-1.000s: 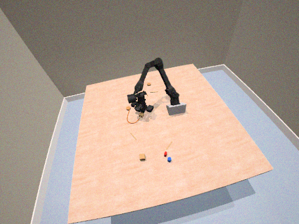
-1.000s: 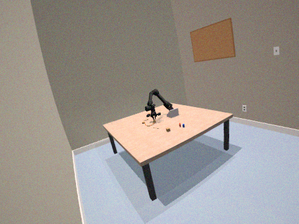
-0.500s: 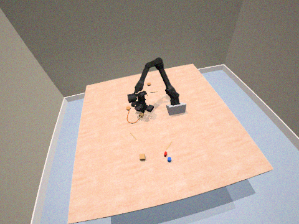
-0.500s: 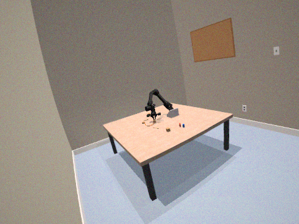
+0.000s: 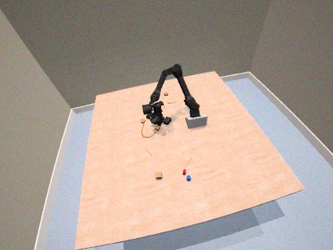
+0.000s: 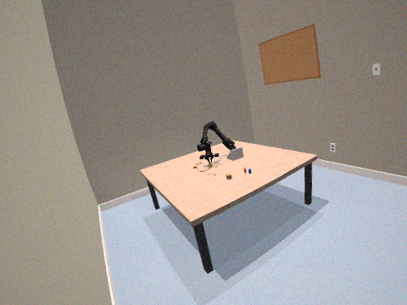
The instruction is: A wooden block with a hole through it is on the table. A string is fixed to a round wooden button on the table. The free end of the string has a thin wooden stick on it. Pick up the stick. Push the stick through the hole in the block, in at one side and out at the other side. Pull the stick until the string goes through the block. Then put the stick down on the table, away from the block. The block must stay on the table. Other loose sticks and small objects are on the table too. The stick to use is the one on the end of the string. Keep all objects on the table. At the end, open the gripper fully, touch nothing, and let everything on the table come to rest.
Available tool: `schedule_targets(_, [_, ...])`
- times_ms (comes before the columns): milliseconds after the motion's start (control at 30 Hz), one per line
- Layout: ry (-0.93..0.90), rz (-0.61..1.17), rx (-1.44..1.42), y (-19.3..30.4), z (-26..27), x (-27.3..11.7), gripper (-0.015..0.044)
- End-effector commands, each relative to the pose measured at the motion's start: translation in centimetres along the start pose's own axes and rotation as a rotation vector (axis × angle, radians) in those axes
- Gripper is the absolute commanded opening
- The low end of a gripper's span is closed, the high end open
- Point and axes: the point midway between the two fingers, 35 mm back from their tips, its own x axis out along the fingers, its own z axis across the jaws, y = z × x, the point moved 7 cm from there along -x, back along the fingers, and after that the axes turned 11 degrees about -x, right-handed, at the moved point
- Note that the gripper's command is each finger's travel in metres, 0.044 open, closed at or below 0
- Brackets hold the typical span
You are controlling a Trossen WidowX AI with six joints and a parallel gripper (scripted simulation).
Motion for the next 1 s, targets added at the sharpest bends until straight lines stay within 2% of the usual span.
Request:
schedule_targets(0, [0.001,-0.003,-0.002,0.3,0.0,-0.1,0.0])
schedule_targets(967, [-0.001,-0.005,-0.004,3.9,0.7,-0.6,0.0])
